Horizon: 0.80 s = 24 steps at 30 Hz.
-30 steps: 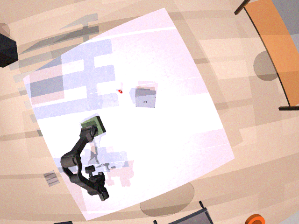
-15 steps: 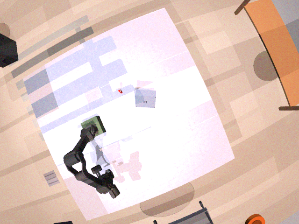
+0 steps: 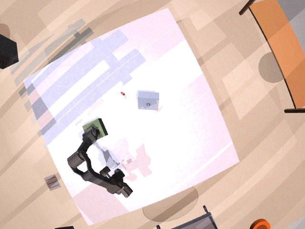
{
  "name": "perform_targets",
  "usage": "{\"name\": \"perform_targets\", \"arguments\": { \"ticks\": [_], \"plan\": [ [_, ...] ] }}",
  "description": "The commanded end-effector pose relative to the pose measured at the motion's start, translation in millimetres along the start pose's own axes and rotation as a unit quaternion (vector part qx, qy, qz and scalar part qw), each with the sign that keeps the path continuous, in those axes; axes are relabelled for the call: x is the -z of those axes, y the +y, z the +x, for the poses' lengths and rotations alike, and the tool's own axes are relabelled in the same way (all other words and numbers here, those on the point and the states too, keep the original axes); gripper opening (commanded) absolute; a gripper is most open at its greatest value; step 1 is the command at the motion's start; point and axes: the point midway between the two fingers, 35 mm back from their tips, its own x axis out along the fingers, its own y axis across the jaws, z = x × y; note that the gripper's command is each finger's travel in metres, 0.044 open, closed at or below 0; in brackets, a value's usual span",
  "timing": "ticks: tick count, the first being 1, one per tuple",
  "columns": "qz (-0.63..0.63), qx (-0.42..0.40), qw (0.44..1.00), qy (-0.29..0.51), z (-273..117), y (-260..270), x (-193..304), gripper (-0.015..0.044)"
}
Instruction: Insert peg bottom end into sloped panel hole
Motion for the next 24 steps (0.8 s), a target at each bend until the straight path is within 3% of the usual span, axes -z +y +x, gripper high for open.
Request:
{"name": "perform_targets", "arguments": {
  "ticks": [1,24],
  "plan": [
    [-0.030,0.014,0.999,-0.008,-10.7,-2.7,-14.1,0.0440],
    [-0.172,0.098,0.979,-0.051,-73.0,-1.8,-94.4,0.0440]
  ]
}}
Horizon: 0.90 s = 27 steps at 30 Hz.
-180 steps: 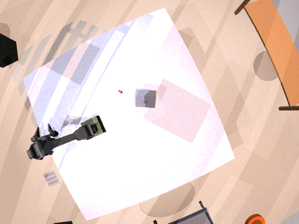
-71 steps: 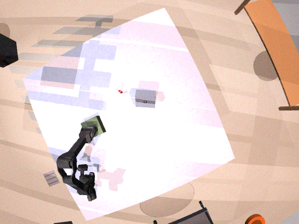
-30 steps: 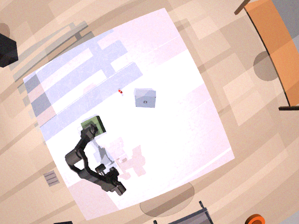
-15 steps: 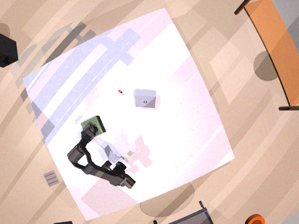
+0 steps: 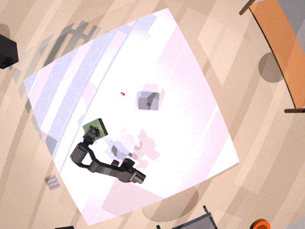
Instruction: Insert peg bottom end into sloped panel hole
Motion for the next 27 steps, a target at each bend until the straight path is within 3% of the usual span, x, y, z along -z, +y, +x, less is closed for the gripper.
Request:
{"name": "perform_targets", "arguments": {
  "ticks": [1,27],
  "plan": [
    [-0.030,0.014,0.999,-0.010,-9.9,-3.2,-15.0,0.0440],
    [-0.252,0.105,0.961,-0.053,-75.0,-8.3,-112.3,0.0440]
  ]
}}
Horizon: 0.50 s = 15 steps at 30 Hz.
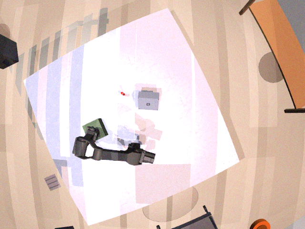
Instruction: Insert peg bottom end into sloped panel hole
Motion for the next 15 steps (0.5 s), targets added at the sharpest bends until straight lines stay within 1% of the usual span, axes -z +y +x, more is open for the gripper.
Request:
{"name": "perform_targets", "arguments": {
  "ticks": [1,15],
  "plan": [
    [-0.039,0.014,0.999,-0.008,-8.7,-6.5,-15.4,0.0440],
    [-0.161,0.058,0.985,-0.028,-37.6,-21.0,-69.5,0.0440]
  ]
}}
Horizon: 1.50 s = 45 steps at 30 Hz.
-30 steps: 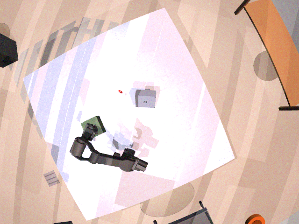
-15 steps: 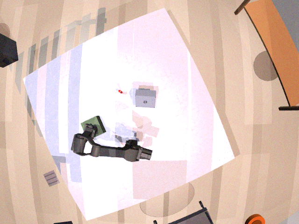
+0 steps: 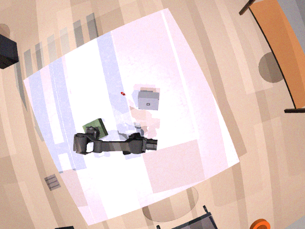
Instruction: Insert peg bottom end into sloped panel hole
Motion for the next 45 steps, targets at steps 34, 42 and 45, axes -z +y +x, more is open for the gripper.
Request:
{"name": "perform_targets", "arguments": {
  "ticks": [34,42,45],
  "plan": [
    [-0.271,0.099,0.956,-0.049,-64.7,-30.3,-138.9,0.0440],
    [-0.347,0.119,0.928,-0.058,-79.6,-28.5,-172.3,0.0440],
    [-0.376,0.126,0.916,-0.061,-85.0,-26.7,-184.9,0.0440]
  ]
}}
